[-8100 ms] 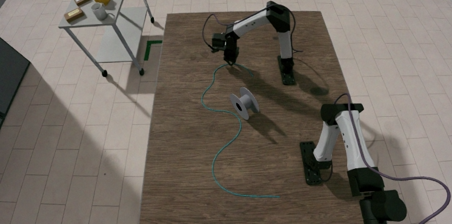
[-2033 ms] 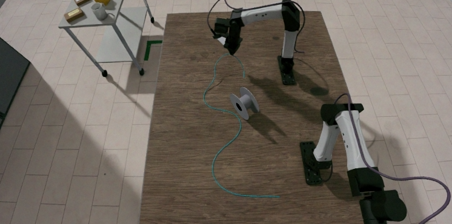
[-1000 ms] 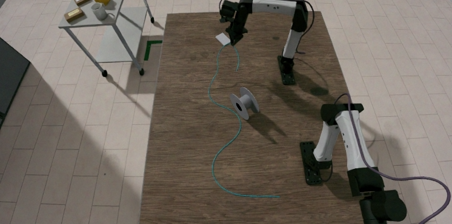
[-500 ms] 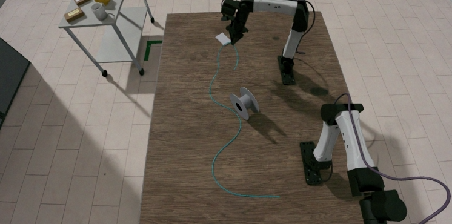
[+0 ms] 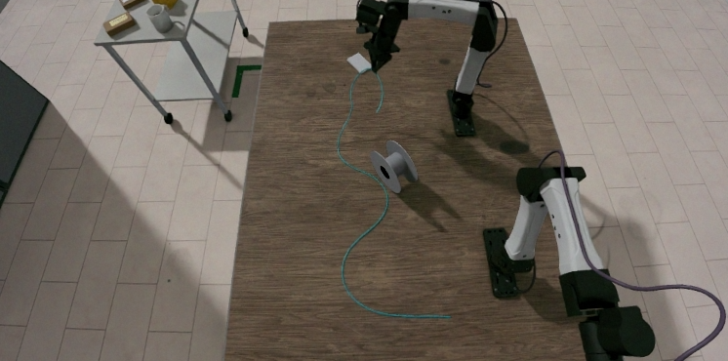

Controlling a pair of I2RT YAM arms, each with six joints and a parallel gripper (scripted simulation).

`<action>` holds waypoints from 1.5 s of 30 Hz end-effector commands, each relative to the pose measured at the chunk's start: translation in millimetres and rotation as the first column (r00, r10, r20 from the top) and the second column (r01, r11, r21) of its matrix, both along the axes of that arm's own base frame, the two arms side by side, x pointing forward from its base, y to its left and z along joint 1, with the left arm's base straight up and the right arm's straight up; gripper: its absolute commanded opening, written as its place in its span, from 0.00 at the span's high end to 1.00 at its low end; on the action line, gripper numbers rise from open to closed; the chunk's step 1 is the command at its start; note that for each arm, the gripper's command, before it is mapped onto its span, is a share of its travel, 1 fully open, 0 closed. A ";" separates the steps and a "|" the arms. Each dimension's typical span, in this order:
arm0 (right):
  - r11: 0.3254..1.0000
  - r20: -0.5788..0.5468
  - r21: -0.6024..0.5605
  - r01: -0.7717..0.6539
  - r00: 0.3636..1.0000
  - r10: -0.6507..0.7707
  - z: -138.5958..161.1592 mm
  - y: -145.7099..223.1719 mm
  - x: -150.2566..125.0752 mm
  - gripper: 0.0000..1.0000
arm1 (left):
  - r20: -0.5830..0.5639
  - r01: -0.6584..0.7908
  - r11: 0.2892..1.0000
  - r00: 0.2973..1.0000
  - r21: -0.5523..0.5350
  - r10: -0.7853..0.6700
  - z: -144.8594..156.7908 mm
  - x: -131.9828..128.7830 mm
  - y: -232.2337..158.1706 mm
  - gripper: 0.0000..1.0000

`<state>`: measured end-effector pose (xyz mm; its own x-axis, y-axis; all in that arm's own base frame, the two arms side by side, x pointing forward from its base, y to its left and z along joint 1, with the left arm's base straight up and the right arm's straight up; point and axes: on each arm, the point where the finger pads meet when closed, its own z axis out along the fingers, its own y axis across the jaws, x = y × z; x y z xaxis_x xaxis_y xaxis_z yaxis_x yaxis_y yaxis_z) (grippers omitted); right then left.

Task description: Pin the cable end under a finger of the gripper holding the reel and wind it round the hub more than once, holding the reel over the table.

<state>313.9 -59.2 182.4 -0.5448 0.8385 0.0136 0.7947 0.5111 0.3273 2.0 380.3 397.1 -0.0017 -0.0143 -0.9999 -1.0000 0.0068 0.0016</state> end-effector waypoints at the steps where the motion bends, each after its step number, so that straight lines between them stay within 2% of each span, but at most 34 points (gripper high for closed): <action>1: 1.000 0.034 0.001 0.003 0.999 -0.003 6.6 -0.7 -0.3 1.00 | 0.006 -0.012 1.000 1.000 0.005 0.012 -0.9 -2.4 -0.4 0.00; 17: 1.000 0.028 -0.012 0.003 1.000 -0.002 4.4 12.9 24.5 1.00 | 0.006 -0.012 1.000 1.000 0.005 0.012 -0.9 -2.4 -0.4 0.00; 28: 1.000 0.025 -0.010 0.003 1.000 -0.003 4.5 47.2 59.2 1.00 | 0.006 -0.012 1.000 1.000 0.005 0.012 -0.9 -2.4 -0.4 0.00; 32: 1.000 0.002 -0.007 0.003 1.000 -0.003 3.1 52.2 59.6 1.00 | 0.006 -0.012 1.000 1.000 0.005 0.012 -0.9 -2.4 -0.4 0.00; 45: 1.000 0.002 -0.009 0.004 1.000 -0.004 3.2 90.3 98.7 1.00 | 0.006 -0.012 1.000 1.000 0.005 0.012 -0.9 -2.4 -0.4 0.00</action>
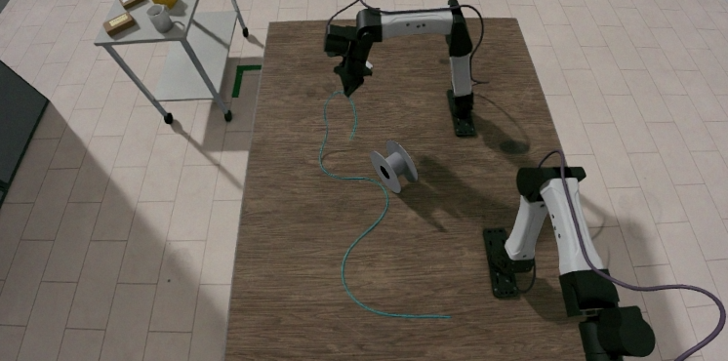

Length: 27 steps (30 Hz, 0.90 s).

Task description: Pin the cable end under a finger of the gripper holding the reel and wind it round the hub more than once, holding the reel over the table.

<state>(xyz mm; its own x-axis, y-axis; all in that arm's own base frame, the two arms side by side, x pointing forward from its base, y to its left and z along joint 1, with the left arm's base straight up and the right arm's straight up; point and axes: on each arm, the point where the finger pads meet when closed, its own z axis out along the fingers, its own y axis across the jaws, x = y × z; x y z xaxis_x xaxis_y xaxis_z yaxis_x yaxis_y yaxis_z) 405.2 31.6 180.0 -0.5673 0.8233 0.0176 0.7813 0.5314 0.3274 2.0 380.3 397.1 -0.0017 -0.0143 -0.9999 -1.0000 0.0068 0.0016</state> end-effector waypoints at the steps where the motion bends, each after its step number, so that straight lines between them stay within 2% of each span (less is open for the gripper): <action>1: 0.999 0.004 -0.012 0.031 1.000 -0.031 5.5 -0.5 7.4 1.00 | 0.006 -0.012 1.000 1.000 0.005 0.012 -0.9 -2.4 -0.4 0.00; 13: 0.999 0.023 -0.012 0.030 0.999 -0.030 7.9 12.5 20.1 1.00 | 0.006 -0.012 1.000 1.000 0.005 0.012 -0.9 -2.4 -0.4 0.00; 24: 0.999 0.017 -0.012 0.030 0.999 -0.030 2.5 3.6 15.2 1.00 | 0.006 -0.012 1.000 1.000 0.005 0.012 -0.9 -2.4 -0.4 0.00; 27: 1.000 0.029 -0.009 0.029 0.999 -0.028 9.7 3.8 14.1 1.00 | 0.006 -0.012 1.000 1.000 0.005 0.012 -0.9 -2.4 -0.4 0.00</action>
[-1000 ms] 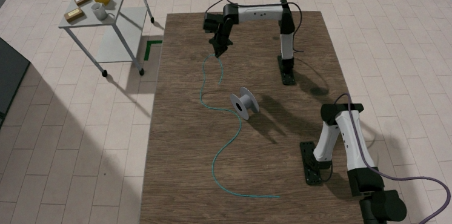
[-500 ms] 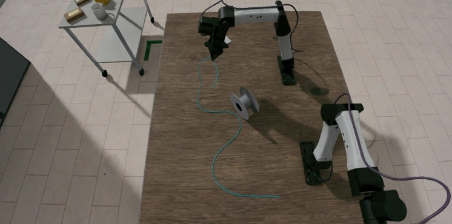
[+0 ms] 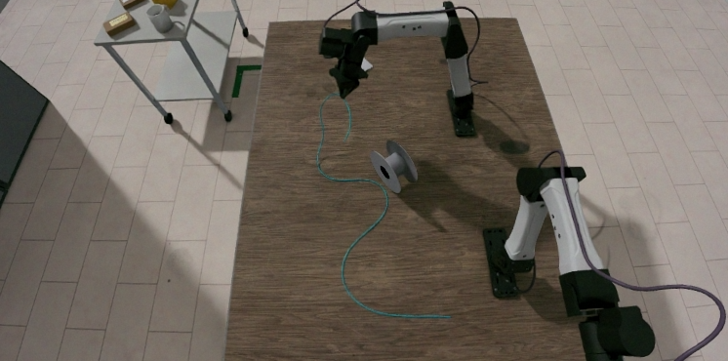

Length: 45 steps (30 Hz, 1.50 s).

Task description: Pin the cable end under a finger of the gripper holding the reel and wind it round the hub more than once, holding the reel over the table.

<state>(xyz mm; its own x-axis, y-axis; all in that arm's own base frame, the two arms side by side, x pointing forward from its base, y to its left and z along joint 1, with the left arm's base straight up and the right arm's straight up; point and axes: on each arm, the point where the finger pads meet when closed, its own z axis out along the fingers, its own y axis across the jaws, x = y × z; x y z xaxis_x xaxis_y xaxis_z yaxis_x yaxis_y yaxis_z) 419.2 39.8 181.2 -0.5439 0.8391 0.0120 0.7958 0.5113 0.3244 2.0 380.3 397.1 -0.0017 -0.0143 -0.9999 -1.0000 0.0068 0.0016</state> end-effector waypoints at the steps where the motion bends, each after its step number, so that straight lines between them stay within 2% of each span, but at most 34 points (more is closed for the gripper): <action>1: 1.000 0.030 -0.003 0.000 1.000 0.000 9.4 -4.5 -0.1 1.00 | 0.006 -0.012 1.000 1.000 0.005 0.012 -0.9 -2.4 -0.4 0.00; 12: 1.000 0.025 0.006 -0.020 0.999 0.020 13.0 -4.8 -5.0 1.00 | 0.006 -0.012 1.000 1.000 0.005 0.012 -0.9 -2.4 -0.4 0.00; 24: 0.971 0.027 0.006 -0.238 0.971 0.238 13.5 -11.4 -20.1 1.00 | 0.006 -0.012 1.000 1.000 0.005 0.012 -0.9 -2.4 -0.4 0.00; 32: 0.946 0.027 0.005 -0.323 0.946 0.323 11.3 -11.5 -18.7 1.00 | 0.006 -0.012 1.000 1.000 0.005 0.012 -0.9 -2.4 -0.4 0.00; 36: 0.939 0.007 0.014 -0.343 0.939 0.343 2.9 -10.5 -19.0 1.00 | 0.006 -0.012 1.000 1.000 0.005 0.012 -0.9 -2.4 -0.4 0.00; 45: 0.936 0.024 0.007 -0.352 0.936 0.351 6.9 -7.8 -15.3 1.00 | 0.006 -0.012 1.000 1.000 0.005 0.012 -0.9 -2.4 -0.4 0.00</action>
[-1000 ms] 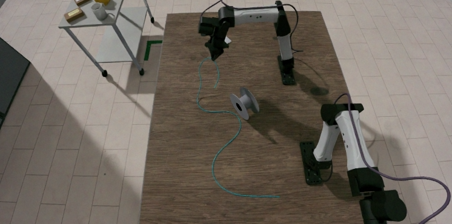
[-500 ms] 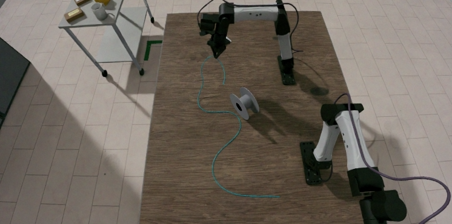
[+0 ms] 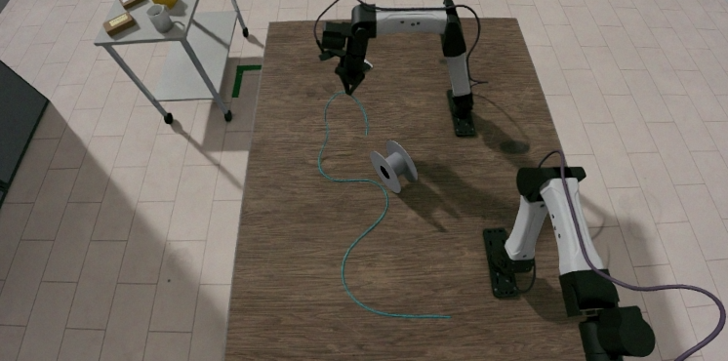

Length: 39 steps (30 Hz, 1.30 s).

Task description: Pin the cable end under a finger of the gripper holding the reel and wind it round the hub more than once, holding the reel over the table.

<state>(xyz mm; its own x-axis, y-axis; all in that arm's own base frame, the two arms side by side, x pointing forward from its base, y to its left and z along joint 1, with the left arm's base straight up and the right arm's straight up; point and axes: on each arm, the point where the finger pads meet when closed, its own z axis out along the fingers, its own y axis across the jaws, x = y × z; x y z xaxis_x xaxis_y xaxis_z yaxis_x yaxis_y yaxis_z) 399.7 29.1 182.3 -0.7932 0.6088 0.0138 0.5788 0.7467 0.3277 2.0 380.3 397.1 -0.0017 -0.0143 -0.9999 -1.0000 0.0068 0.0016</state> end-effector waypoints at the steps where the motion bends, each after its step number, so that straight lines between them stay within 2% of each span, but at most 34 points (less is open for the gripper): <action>1: 1.000 0.015 0.011 -0.016 1.000 0.016 3.5 1.7 5.2 1.00 | 0.006 -0.012 1.000 1.000 0.005 0.012 -0.9 -2.4 -0.4 0.00; 10: 1.000 0.006 0.012 -0.018 1.000 0.018 2.3 -1.1 5.4 1.00 | 0.006 -0.012 1.000 1.000 0.005 0.012 -0.9 -2.4 -0.4 0.00; 30: 0.990 0.010 0.013 -0.140 0.990 0.140 4.8 17.0 18.5 1.00 | 0.006 -0.012 1.000 1.000 0.005 0.012 -0.9 -2.4 -0.4 0.00; 39: 0.991 0.012 0.012 -0.132 0.991 0.132 2.4 7.9 19.2 1.00 | 0.006 -0.012 1.000 1.000 0.005 0.012 -0.9 -2.4 -0.4 0.00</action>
